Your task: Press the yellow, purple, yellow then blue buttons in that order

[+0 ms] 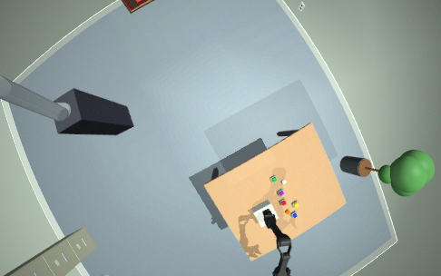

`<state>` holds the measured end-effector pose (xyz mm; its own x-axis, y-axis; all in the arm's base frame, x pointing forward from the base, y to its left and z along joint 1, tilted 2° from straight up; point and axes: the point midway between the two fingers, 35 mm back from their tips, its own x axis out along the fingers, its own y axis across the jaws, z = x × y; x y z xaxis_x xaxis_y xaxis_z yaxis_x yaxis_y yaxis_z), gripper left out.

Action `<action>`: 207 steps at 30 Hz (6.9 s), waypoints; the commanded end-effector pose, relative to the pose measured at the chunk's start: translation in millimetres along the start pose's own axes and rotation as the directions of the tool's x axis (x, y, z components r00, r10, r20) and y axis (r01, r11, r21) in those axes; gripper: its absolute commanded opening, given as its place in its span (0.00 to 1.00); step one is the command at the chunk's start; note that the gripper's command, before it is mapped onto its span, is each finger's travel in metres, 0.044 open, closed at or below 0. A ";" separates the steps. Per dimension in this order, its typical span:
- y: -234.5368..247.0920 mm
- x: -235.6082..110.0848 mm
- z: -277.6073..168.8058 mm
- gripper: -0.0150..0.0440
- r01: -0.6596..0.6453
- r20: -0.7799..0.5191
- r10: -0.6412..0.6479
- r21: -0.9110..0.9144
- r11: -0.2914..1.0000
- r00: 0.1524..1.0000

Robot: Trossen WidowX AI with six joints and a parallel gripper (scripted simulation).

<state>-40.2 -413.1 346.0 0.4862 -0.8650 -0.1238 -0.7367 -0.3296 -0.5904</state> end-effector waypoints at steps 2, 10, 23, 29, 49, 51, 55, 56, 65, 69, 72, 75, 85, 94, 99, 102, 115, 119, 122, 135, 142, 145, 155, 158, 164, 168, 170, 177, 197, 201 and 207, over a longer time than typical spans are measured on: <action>-3.6 8.3 8.8 0.93 0.001 0.025 -0.002 0.059 0.998 1.000; -58.5 78.9 131.8 0.93 -0.219 0.360 -0.009 0.586 0.780 0.933; -151.1 61.7 342.2 0.93 -0.817 0.811 0.132 0.540 0.202 0.569; -177.1 6.8 420.6 0.93 -0.924 0.886 0.296 0.382 -0.034 0.356; -168.7 -83.2 511.7 0.80 -0.907 0.788 0.593 0.359 -0.221 0.167; -151.6 -79.8 532.6 0.71 -0.907 0.788 0.593 0.359 -0.221 0.167; -149.4 -79.5 535.1 0.53 -0.907 0.788 0.593 0.359 -0.221 0.167; -149.4 -79.5 535.1 0.49 -0.907 0.788 0.593 0.359 -0.221 0.167; -149.4 -79.5 535.1 0.29 -0.907 0.788 0.593 0.359 -0.221 0.167; -149.4 -79.5 535.1 0.29 -0.907 0.788 0.593 0.359 -0.221 0.167; -148.8 -79.3 535.9 0.29 -0.907 0.788 0.593 0.359 -0.221 0.167; -146.1 -78.4 539.7 0.29 -0.907 0.788 0.593 0.359 -0.221 0.167; -136.4 -75.6 552.6 0.29 -0.907 0.788 0.593 0.359 -0.221 0.167; -129.9 -74.3 560.6 0.29 -0.907 0.788 0.593 0.359 -0.221 0.167; -129.9 -74.3 560.6 0.29 -0.907 0.788 0.593 0.359 -0.221 0.167; -129.9 -74.3 560.6 0.29 -0.907 0.788 0.593 0.359 -0.221 0.167; -143.7 -77.6 543.5 0.29 -0.907 0.789 0.592 0.358 -0.222 0.166; -149.4 -79.5 535.1 0.29 -0.907 0.788 0.593 0.359 -0.221 0.167; -158.2 -80.8 524.9 0.29 -0.907 0.788 0.593 0.359 -0.221 0.167; -196.5 -137.0 501.1 0.29 -0.908 0.791 0.591 0.354 -0.225 0.162; -191.9 -229.6 516.1 0.29 -0.909 0.792 0.591 0.347 -0.231 0.152; -180.8 -264.7 517.0 0.29 -0.910 0.792 0.592 0.345 -0.232 0.149; -152.0 -274.0 549.1 0.29 -0.910 0.791 0.593 0.345 -0.232 0.148; -136.9 -270.9 565.3 0.29 -0.910 0.791 0.593 0.345 -0.232 0.148; -135.6 -270.5 567.4 0.29 -0.910 0.791 0.593 0.345 -0.232 0.148; -131.9 -269.5 572.8 0.29 -0.910 0.791 0.593 0.345 -0.232 0.148; -130.0 -269.0 575.4 0.29 -0.910 0.791 0.593 0.345 -0.232 0.148; -123.1 -267.4 584.3 0.29 -0.910 0.791 0.594 0.345 -0.232 0.148; -117.5 -266.1 590.8 0.29 -0.910 0.791 0.594 0.345 -0.232 0.148; -117.5 -266.1 590.8 0.29 -0.910 0.791 0.594 0.345 -0.232 0.148; -131.5 -269.2 574.0 0.29 -0.910 0.792 0.593 0.345 -0.231 0.149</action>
<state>193.7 78.6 -17.4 -0.0002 -0.0309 -0.9995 -0.1117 0.9933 -0.0307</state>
